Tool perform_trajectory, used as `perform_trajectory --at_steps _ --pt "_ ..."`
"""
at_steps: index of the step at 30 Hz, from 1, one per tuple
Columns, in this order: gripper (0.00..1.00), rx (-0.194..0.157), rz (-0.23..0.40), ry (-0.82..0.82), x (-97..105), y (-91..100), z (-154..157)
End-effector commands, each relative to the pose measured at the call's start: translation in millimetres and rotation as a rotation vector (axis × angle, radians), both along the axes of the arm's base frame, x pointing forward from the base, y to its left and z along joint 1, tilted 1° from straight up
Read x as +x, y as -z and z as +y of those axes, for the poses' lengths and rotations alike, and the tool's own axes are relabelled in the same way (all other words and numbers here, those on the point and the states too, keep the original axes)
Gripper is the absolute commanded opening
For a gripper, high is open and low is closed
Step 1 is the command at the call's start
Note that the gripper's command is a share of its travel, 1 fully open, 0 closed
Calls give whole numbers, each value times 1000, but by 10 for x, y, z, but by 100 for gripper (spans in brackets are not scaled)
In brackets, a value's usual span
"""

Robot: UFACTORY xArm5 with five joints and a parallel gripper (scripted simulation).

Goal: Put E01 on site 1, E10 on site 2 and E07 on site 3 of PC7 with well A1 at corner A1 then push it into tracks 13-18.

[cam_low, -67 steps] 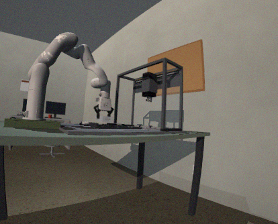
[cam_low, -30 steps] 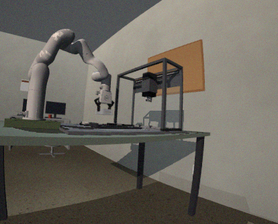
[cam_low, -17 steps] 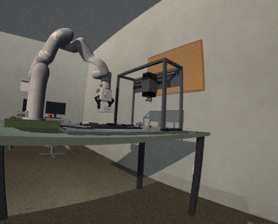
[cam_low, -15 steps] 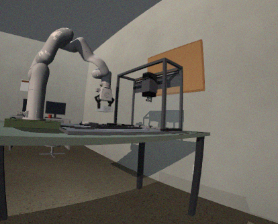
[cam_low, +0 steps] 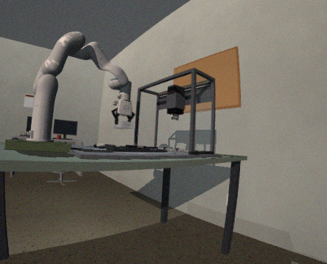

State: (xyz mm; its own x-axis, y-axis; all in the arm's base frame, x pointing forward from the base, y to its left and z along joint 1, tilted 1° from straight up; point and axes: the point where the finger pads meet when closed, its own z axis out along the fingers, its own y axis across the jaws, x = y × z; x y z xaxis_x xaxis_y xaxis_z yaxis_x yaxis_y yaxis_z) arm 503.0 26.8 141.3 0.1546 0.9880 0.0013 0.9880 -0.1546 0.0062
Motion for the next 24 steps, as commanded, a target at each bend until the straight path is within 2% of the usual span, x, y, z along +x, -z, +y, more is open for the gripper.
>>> perform_trajectory --at_steps 1,14,24 --pt "0 19 -3 0 12 -91 -1" --pt "0 19 -3 0 12 -121 -2" --pt "0 19 -3 16 181 -111 -473"
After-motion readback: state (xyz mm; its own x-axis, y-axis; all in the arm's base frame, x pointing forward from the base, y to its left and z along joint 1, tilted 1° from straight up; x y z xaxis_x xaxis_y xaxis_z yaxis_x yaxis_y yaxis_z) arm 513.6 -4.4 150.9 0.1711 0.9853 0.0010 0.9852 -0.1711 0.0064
